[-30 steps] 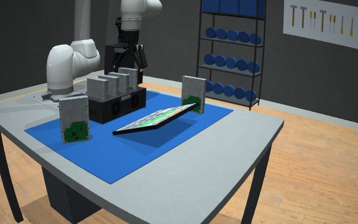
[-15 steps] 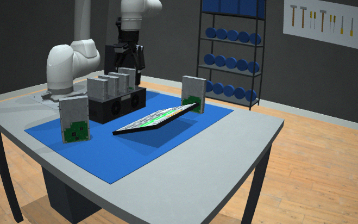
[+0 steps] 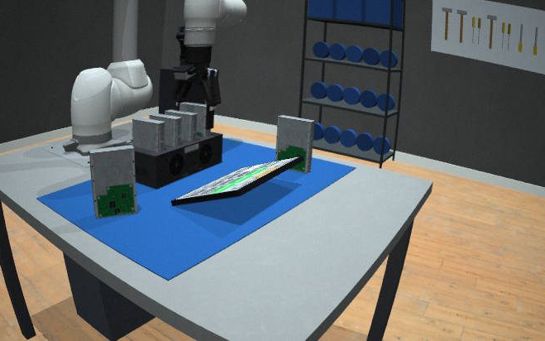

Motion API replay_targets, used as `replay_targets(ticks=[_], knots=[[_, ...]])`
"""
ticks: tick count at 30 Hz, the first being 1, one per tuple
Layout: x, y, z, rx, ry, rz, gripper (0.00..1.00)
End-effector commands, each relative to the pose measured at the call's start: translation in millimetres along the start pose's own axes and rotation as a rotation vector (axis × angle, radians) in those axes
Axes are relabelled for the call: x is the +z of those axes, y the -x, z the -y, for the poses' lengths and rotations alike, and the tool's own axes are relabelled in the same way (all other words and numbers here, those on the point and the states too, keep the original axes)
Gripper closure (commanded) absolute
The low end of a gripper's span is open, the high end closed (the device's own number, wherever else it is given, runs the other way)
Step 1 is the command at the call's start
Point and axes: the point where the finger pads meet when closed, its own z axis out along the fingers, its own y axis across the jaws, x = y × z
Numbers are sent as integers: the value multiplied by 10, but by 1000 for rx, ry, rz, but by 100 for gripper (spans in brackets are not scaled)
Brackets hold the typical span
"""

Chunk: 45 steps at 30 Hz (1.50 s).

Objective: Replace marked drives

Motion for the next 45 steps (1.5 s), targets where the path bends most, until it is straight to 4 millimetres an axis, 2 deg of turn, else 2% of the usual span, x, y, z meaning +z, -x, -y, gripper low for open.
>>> replay_targets(ticks=[1,18,19,45], knots=[[-6,1,3,0,-1,0,29],[-21,1,3,0,-1,0,30],[-21,1,3,0,-1,0,90],[-43,1,4,0,-1,0,90]])
